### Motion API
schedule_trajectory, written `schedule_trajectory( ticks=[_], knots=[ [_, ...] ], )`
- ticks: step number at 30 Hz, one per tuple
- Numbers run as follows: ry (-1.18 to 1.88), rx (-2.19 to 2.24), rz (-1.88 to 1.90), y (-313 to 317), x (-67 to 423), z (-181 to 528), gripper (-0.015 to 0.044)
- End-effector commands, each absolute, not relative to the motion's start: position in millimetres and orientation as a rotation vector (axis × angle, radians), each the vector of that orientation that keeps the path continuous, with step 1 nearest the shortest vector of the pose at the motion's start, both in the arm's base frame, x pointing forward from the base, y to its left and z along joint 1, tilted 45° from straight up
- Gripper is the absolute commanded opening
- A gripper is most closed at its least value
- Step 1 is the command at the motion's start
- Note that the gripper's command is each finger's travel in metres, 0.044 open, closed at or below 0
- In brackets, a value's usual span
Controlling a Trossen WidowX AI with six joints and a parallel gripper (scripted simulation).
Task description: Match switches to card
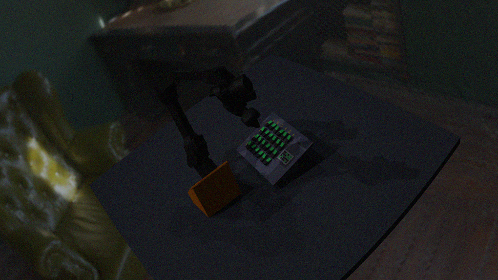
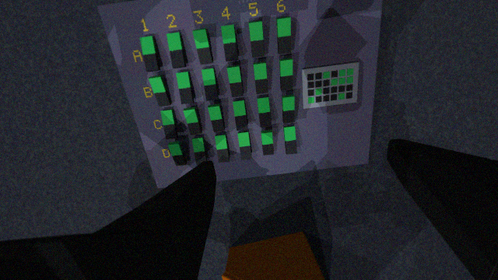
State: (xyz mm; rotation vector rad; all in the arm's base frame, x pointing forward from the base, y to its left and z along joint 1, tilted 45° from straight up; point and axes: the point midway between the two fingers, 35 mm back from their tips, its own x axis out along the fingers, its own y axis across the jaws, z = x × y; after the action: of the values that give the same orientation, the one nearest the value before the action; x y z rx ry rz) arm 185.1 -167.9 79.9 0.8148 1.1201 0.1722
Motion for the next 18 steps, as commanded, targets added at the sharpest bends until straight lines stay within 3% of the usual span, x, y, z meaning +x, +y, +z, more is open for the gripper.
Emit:
schedule_trajectory(
  ticks=[1,6,15,18],
  knots=[
    [1.121,0.814,0.172,-167,186,80,0.0374],
    [1.141,0.798,0.167,-146,212,80,0.0242],
    [1.114,0.850,0.204,-51,280,94,0.0006],
    [1.111,0.859,0.213,-42,284,96,0.0000]
  ],
)
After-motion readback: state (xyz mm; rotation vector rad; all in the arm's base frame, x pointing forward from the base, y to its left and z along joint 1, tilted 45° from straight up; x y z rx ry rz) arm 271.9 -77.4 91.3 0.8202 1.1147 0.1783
